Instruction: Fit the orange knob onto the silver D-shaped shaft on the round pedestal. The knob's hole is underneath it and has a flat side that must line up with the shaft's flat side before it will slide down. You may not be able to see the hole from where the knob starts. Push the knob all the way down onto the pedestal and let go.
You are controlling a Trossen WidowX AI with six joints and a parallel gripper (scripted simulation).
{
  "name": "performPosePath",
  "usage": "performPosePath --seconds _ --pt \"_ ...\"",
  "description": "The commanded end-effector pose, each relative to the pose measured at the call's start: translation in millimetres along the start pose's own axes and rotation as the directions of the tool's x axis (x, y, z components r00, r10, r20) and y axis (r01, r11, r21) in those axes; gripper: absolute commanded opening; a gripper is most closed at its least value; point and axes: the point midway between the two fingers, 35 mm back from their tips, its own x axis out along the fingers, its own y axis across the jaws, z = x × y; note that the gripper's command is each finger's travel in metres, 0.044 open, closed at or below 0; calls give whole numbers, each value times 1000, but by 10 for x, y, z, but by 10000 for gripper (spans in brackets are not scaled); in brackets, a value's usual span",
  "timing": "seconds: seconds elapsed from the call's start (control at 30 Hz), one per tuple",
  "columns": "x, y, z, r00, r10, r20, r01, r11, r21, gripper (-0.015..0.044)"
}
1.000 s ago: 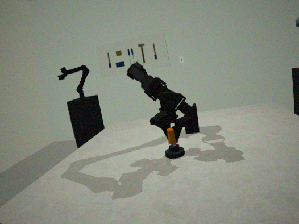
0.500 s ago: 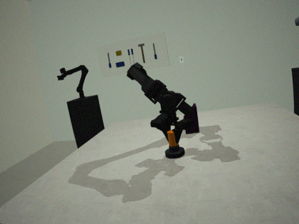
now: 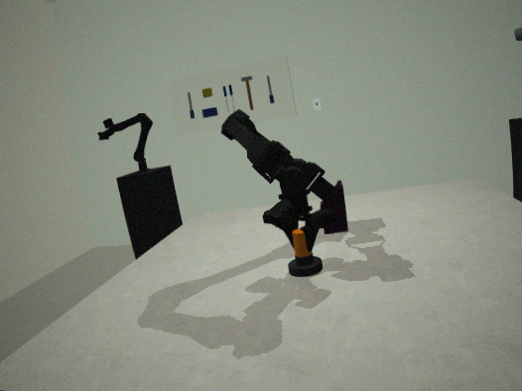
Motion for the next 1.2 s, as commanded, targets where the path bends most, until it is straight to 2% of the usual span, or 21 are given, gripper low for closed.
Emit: performPosePath --seconds 0.0,0.4,0.6,0.83,1.17 --pt "-6 3 3 1000 1 1 -1 1000 1 131" --pt "-6 3 3 1000 1 1 -1 1000 1 440" --pt "-30 7 5 1000 1 0 -1 1000 1 440" --pt "-929 14 -3 1000 3 -3 -3 1000 -2 440" --pt "-955 47 -7 1000 3 -3 -3 1000 -1 440"
